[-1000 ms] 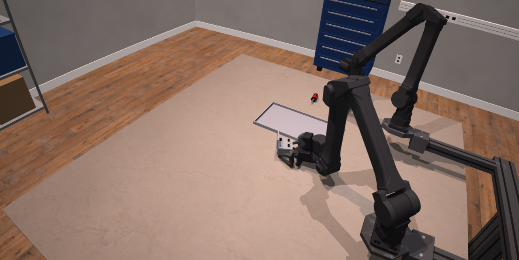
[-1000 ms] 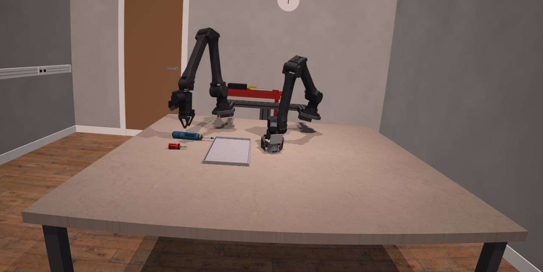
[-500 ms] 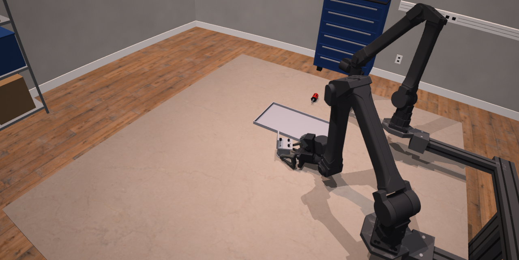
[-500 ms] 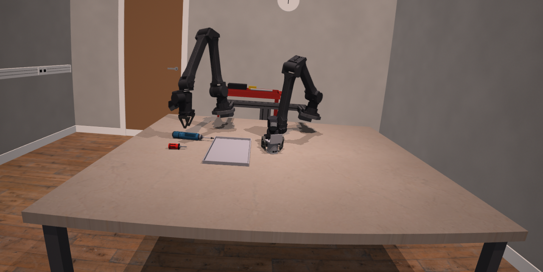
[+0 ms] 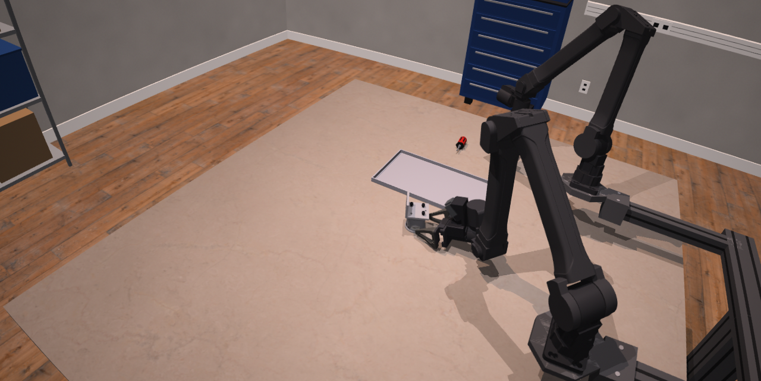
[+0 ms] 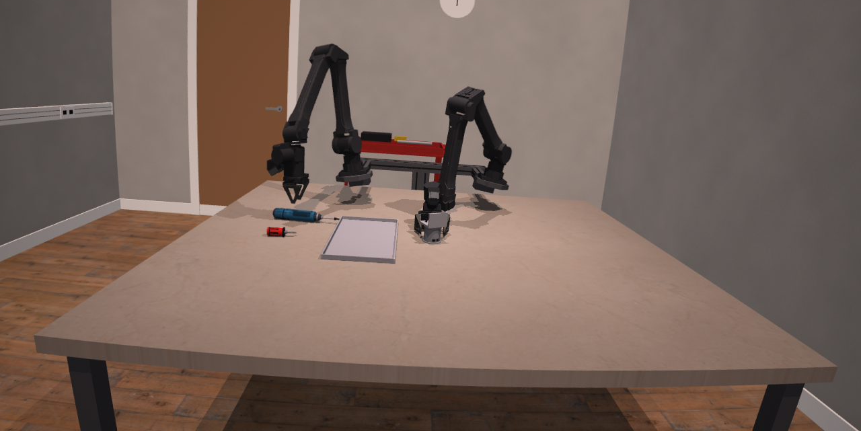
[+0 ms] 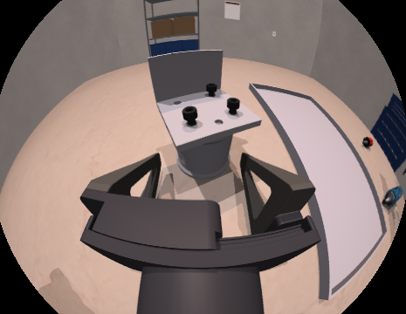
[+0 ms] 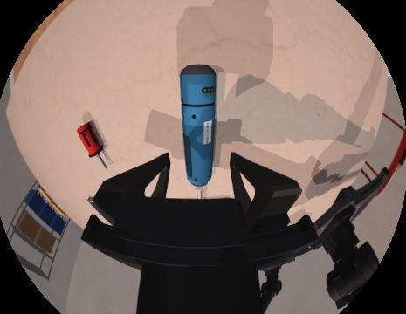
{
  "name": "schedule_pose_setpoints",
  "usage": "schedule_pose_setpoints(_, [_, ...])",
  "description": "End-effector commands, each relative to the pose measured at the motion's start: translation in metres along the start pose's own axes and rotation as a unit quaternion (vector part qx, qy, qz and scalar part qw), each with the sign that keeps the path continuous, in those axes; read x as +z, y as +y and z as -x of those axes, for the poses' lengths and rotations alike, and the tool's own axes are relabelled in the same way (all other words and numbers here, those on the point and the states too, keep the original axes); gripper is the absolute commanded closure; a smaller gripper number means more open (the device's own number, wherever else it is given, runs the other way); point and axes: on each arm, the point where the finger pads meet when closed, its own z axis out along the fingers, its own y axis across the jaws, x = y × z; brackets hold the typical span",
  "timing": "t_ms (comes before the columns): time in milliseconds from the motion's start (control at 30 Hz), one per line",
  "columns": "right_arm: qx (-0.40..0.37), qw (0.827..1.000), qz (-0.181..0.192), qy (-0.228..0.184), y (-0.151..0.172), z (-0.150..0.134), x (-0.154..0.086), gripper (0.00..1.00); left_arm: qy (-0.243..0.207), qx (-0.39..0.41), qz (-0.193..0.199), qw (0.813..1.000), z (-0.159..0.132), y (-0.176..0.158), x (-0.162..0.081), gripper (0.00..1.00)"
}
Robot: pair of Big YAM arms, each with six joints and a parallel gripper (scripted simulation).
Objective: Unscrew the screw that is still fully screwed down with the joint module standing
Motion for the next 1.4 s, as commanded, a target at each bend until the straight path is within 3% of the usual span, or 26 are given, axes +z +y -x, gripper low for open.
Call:
schedule_pose_setpoints(0, [0.003, 1.0, 0.011, -0.006, 0.012, 0.005, -0.006, 0.35, -0.02, -0.022, -0.009, 1.0, 0.022, -0.01, -0.009, 0.14])
schedule_pose_setpoints(167, [0.003, 1.0, 0.011, -0.006, 0.012, 0.005, -0.006, 0.35, -0.018, -0.021, -0.009, 1.0, 0.021, -0.01, -0.017, 0.14])
schedule_pose_setpoints(333, [0.003, 1.0, 0.011, -0.006, 0.012, 0.005, -0.006, 0.35, -0.02, -0.026, -0.003, 0.999, 0.024, -0.007, -0.01, 0.14])
schedule_pose_setpoints(733, [0.003, 1.0, 0.011, -0.006, 0.012, 0.005, -0.006, 0.35, -0.017, -0.021, -0.009, 1.0, 0.02, -0.01, -0.037, 0.14])
schedule_pose_setpoints(1367, [0.003, 1.0, 0.011, -0.006, 0.012, 0.005, -0.006, 0.35, -0.02, -0.025, -0.002, 1.0, 0.023, -0.006, -0.029, 0.14])
